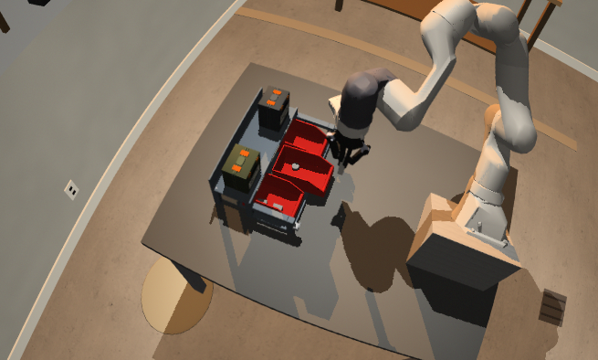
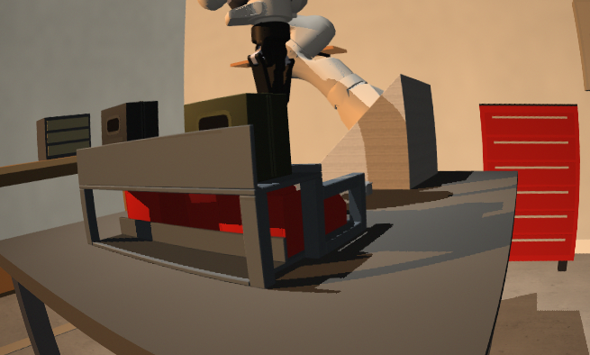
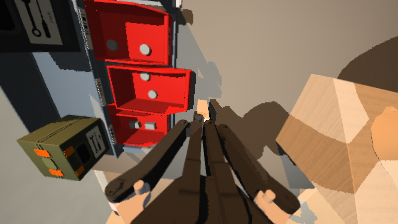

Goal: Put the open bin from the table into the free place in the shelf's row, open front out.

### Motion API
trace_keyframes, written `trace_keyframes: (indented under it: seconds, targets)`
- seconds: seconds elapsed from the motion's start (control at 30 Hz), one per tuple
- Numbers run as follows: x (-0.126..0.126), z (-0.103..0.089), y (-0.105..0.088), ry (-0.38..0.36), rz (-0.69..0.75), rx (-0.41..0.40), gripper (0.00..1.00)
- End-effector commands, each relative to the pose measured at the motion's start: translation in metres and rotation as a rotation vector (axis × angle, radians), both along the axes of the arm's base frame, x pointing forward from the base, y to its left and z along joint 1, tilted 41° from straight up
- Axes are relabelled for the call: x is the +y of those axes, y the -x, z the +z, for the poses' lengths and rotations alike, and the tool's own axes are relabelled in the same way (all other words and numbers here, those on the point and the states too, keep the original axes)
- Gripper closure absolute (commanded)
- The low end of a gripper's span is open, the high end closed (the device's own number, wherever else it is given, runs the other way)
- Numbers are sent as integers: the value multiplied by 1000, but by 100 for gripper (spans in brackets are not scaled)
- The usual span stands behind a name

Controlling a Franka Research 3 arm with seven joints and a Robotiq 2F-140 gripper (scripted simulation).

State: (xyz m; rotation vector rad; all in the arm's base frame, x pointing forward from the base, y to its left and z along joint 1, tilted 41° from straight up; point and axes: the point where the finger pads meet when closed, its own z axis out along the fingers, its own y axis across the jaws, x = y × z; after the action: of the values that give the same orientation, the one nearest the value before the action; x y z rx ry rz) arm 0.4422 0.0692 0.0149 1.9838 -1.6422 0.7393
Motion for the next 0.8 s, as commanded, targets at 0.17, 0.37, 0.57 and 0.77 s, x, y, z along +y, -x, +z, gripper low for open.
trace_keyframes:
  seconds: [0.17, 0.37, 0.57, 0.77]
  targets:
    - [0, 0, 0, 0, 11, 8, 100]
    - [-2, -2, 0, 0, 11, 9, 100]
    - [-5, -6, -1, 0, 11, 9, 100]
    - [-14, -16, -2, 0, 11, 9, 100]
